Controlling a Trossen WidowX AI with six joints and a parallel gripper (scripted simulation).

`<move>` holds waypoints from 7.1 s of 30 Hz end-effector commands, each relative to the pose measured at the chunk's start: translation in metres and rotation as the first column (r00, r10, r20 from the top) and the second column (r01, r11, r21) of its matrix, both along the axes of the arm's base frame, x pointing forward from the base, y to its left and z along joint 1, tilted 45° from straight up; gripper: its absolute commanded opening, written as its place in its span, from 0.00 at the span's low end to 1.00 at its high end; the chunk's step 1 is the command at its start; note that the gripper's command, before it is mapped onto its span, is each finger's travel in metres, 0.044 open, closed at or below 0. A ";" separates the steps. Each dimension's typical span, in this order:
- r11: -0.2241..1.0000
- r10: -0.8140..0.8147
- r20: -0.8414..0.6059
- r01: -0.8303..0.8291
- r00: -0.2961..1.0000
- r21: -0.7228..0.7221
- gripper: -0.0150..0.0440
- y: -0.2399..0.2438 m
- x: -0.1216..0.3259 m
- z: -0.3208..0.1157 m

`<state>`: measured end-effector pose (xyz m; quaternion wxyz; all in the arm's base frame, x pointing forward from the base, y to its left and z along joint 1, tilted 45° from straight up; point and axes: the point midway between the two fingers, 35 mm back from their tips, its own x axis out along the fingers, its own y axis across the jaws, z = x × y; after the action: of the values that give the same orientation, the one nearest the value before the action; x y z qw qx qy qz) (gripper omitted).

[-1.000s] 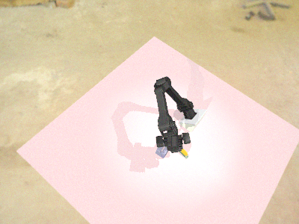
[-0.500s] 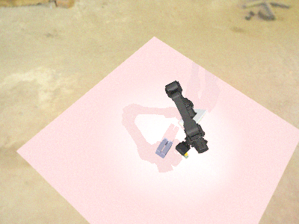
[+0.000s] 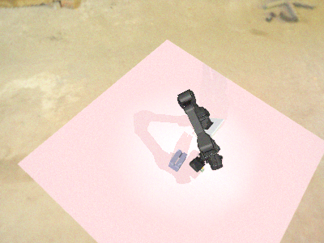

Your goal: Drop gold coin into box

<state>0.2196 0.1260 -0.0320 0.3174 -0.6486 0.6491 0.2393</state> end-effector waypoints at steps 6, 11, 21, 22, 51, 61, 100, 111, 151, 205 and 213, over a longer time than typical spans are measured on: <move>1.000 0.004 -0.004 -0.004 1.000 -0.007 0.53 -0.010 0.000 -0.010; 1.000 0.004 -0.004 -0.004 1.000 -0.007 0.53 -0.016 0.001 -0.016; 1.000 0.004 -0.004 -0.004 1.000 -0.007 0.53 -0.027 0.002 -0.027; 1.000 0.004 -0.004 -0.004 1.000 -0.007 0.53 -0.028 0.002 -0.028; 1.000 0.004 -0.003 -0.004 1.000 -0.010 0.25 -0.049 0.002 -0.047; 1.000 0.005 0.011 -0.005 1.000 0.000 0.25 -0.043 0.002 -0.043; 1.000 0.004 -0.005 -0.004 1.000 -0.007 0.25 0.018 -0.001 0.021; 0.973 -0.230 0.219 0.228 0.948 0.033 0.25 0.017 0.000 0.023; 0.595 -0.724 0.652 0.682 0.225 0.425 0.25 0.010 0.009 0.033; 0.595 -0.721 0.656 0.684 0.224 0.421 0.25 -0.052 0.061 0.094; 0.595 -0.721 0.656 0.684 0.222 0.422 0.25 -0.054 0.064 0.096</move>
<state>0.2818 0.0736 0.0625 0.6501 -0.3116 0.6565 -0.2219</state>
